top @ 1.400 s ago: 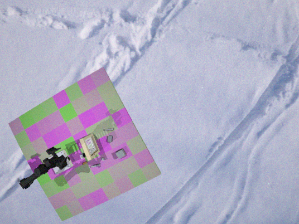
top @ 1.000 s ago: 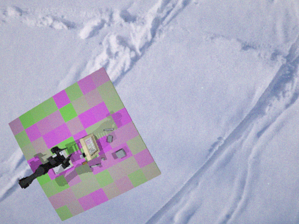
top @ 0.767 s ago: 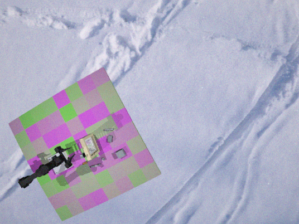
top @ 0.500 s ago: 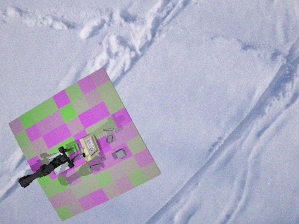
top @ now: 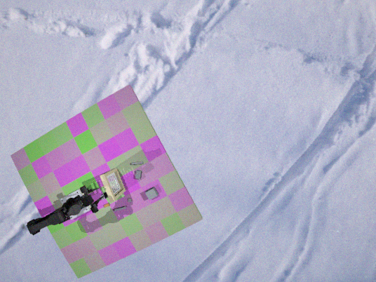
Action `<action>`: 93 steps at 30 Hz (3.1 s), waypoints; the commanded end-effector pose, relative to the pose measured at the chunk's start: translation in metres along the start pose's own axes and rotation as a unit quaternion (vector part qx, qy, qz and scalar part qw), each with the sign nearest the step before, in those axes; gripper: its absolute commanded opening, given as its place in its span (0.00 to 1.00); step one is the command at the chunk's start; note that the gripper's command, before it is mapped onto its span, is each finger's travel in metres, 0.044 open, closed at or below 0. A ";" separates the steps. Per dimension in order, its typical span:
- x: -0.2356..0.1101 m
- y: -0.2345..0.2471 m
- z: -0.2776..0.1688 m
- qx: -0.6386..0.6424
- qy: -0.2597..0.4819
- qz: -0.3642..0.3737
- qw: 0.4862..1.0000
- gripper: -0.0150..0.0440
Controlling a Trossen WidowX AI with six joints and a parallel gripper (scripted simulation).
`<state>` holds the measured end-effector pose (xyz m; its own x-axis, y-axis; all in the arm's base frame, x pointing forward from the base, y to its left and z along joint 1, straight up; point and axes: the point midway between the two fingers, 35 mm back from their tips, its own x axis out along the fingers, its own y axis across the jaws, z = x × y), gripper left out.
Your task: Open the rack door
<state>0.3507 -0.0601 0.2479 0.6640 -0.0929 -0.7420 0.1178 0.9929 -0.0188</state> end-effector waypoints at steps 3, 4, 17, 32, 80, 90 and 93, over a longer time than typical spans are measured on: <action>0.005 -0.011 -0.010 0.009 0.071 -0.005 0.997 0.75; 0.005 -0.013 -0.012 0.011 0.083 -0.006 0.997 0.75; 0.003 -0.034 -0.038 0.039 0.238 -0.008 0.971 0.75; -0.004 -0.046 -0.055 0.059 0.335 -0.002 0.940 0.75; 0.048 -0.044 -0.098 0.063 0.344 -0.017 0.937 0.57; 0.048 -0.044 -0.098 0.063 0.344 -0.017 0.937 0.36; 0.048 -0.044 -0.098 0.063 0.344 -0.017 0.937 0.32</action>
<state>0.3060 -0.1013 0.1485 0.0338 -0.0102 -0.9994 0.2421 0.9702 -0.0017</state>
